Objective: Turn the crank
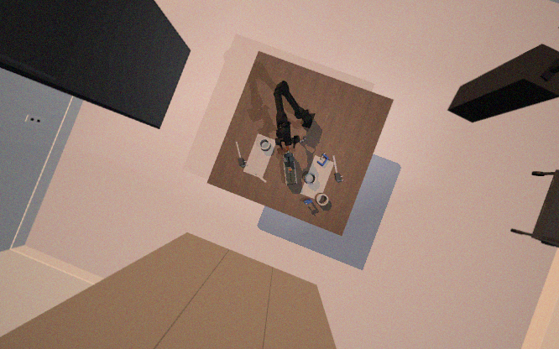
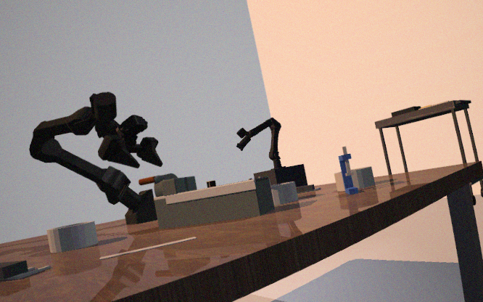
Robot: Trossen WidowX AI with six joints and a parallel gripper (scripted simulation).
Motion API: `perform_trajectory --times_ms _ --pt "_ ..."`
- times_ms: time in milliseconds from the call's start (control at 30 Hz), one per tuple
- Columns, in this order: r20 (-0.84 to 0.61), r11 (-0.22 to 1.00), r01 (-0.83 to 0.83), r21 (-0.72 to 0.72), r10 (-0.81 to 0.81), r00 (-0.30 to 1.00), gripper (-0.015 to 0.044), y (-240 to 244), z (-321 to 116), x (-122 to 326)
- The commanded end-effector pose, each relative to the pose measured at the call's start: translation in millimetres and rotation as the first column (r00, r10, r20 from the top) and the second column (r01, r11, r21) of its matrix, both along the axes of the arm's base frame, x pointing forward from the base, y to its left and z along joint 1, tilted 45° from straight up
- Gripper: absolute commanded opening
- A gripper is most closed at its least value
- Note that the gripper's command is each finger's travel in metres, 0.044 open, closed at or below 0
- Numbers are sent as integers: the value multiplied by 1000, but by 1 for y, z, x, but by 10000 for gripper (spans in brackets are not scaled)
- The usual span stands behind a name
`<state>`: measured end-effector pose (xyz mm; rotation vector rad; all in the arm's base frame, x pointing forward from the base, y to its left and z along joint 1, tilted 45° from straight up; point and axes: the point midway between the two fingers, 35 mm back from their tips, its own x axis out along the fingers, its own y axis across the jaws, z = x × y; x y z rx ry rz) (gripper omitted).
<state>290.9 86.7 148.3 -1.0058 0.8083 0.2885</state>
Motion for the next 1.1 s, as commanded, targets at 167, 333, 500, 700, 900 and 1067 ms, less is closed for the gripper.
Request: perform_trajectory --times_ms 167,333,500,700,900,1067 --pt "4 1000 -8 5 8 1000 440 -7 -8 3" --pt "4 1000 -8 5 8 1000 440 -13 -14 5" --pt "4 1000 -8 5 8 1000 440 -18 -20 6" --pt "4 1000 -8 5 8 1000 440 -25 -26 8" --pt "5 1000 -8 4 8 1000 440 -32 -33 9" --pt "7 1000 -8 3 8 1000 440 -38 -39 10"
